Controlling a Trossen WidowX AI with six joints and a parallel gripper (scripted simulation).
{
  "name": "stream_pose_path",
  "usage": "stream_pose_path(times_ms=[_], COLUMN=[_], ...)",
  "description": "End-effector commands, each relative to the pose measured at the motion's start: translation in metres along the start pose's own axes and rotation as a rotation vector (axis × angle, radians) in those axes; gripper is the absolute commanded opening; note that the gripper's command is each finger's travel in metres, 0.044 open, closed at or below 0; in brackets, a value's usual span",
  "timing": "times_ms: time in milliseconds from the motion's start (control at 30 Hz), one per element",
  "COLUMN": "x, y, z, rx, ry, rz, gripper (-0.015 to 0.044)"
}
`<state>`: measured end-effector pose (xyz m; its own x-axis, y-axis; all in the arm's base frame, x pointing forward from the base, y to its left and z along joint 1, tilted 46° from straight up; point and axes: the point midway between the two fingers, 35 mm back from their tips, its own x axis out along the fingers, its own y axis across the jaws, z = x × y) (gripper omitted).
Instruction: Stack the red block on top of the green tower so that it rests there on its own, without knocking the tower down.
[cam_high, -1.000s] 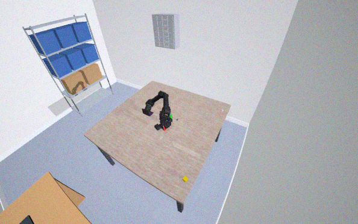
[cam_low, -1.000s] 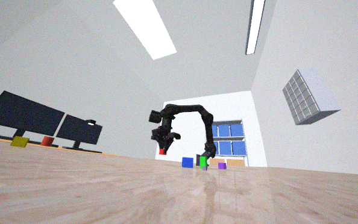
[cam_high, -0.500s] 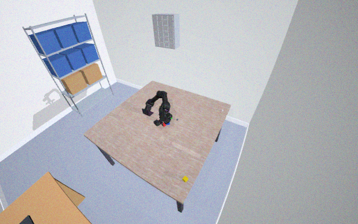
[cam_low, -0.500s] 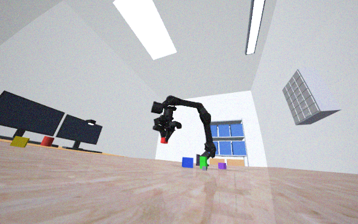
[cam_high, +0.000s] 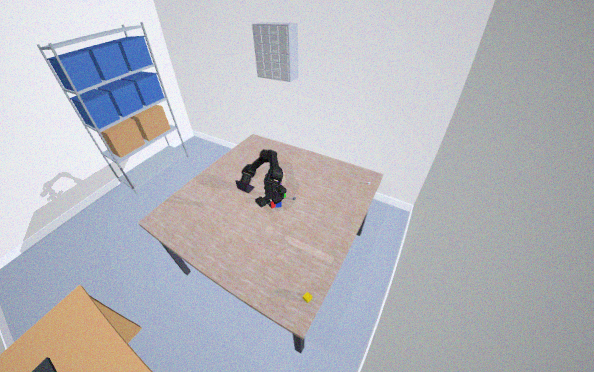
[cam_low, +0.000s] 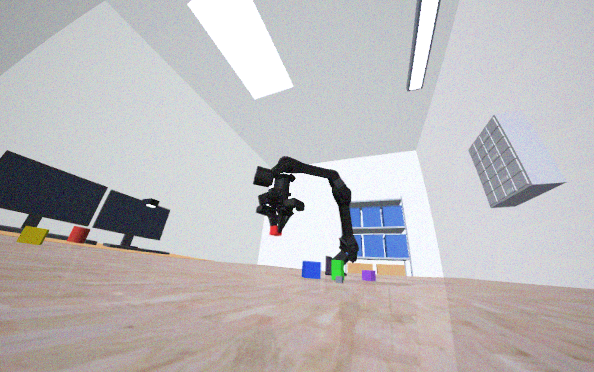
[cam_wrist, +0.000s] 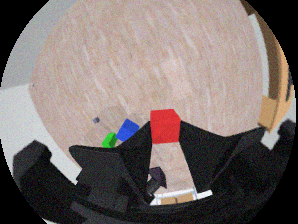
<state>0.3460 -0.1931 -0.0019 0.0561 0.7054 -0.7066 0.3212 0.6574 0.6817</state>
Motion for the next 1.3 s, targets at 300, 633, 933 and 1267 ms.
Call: stream_pose_path(times_ms=[300, 633, 933, 1267], x=[-0.009, -0.009, -0.006, 0.001], y=[0.063, 0.103, 0.134, 0.163], z=[-0.026, -0.052, -0.080, -0.114], rx=[-0.001, -0.002, -0.001, 0.000], ry=[-0.003, -0.003, -0.001, 0.003], rz=[-0.003, -0.004, -0.001, 0.005], gripper=[0.0000, 0.0000, 0.0000, 0.0000])
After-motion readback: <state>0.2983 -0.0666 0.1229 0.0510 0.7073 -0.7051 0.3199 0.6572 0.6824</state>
